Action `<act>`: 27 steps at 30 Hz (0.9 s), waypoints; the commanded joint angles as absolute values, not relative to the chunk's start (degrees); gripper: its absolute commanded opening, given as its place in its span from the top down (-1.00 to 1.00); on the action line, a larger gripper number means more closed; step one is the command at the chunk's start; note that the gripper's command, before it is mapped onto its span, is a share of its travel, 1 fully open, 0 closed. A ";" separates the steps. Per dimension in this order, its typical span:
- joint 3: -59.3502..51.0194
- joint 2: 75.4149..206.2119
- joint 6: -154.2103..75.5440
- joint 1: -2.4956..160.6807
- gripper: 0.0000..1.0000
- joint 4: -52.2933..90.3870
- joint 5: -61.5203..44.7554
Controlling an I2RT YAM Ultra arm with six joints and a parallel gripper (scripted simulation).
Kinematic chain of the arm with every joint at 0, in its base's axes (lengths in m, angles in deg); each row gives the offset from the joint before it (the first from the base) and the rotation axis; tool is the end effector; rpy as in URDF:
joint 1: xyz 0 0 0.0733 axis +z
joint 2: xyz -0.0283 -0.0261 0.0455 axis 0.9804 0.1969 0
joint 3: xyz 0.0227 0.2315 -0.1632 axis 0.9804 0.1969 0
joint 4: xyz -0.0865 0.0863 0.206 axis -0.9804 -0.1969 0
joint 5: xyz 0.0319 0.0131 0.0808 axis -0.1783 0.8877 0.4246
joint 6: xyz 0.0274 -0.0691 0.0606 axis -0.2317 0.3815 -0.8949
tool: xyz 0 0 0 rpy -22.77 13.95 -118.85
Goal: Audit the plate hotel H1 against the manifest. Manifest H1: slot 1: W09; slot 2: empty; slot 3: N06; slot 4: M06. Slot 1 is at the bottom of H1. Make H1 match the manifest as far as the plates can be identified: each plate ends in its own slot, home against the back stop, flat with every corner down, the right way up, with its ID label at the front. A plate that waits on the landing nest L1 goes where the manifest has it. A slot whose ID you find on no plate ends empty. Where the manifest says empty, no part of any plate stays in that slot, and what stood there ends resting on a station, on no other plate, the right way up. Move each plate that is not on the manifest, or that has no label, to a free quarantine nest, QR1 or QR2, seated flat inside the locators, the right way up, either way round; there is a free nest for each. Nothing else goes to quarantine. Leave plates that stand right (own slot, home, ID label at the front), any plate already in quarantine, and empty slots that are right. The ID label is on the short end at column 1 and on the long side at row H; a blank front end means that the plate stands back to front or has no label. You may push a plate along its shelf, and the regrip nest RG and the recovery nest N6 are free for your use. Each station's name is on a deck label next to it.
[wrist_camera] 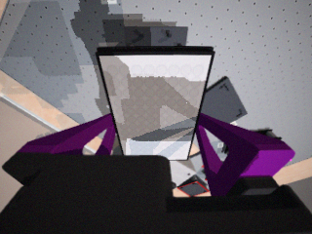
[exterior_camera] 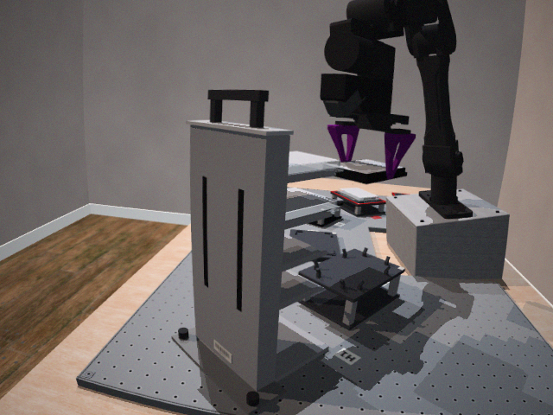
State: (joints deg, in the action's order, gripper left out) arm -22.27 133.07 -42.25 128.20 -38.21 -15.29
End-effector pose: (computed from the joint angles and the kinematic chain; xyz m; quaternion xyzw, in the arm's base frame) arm 0.1995 0.2204 0.2587 -0.3920 0.9168 -0.0285 0.0710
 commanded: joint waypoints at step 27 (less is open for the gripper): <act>-19.31 127.62 -50.13 113.95 -0.72 -38.12 -13.53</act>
State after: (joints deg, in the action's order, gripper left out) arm -19.05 129.34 -48.76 114.85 -38.23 -13.63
